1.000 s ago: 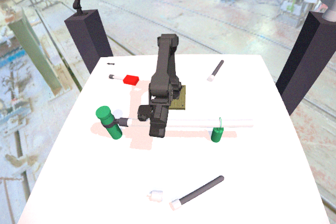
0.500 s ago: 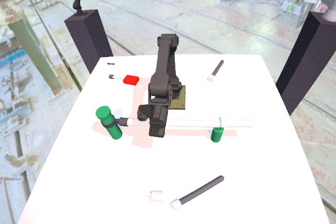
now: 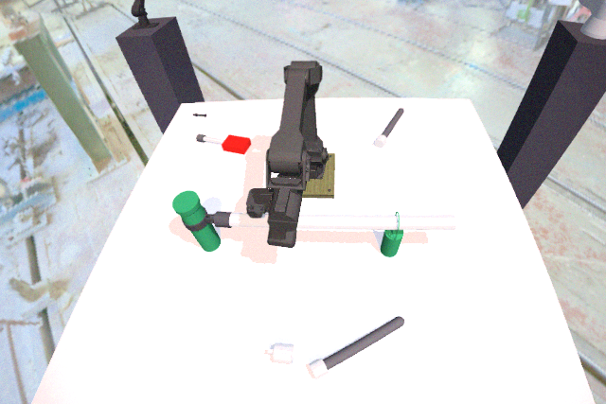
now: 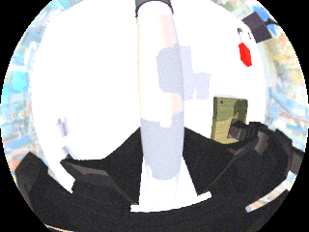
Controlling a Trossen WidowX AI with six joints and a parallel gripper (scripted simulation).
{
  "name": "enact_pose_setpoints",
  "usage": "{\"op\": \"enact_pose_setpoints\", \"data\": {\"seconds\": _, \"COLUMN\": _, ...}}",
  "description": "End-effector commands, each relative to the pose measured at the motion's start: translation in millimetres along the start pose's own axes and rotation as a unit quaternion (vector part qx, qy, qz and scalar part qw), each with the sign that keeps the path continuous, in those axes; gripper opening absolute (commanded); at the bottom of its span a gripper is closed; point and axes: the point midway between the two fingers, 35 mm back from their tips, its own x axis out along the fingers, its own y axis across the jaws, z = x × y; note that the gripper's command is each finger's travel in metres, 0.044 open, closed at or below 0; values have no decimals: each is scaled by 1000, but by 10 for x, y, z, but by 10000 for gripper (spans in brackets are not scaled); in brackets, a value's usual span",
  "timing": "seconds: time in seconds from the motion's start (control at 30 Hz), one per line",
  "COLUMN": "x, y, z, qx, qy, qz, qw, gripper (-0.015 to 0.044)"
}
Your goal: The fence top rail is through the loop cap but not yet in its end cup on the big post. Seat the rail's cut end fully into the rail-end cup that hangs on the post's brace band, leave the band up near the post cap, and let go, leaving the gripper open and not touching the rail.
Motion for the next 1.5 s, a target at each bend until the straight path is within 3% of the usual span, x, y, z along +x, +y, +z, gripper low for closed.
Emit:
{"op": "enact_pose_setpoints", "data": {"seconds": 0.0, "x": -30, "y": 5, "z": 52, "qx": 0, "qy": -9, "qz": 2, "qw": 1000, "gripper": 0}}
{"op": "enact_pose_setpoints", "data": {"seconds": 1.47, "x": 6, "y": 9, "z": 164, "qx": 0, "qy": -1, "qz": 0, "qw": 1000, "gripper": 0}}
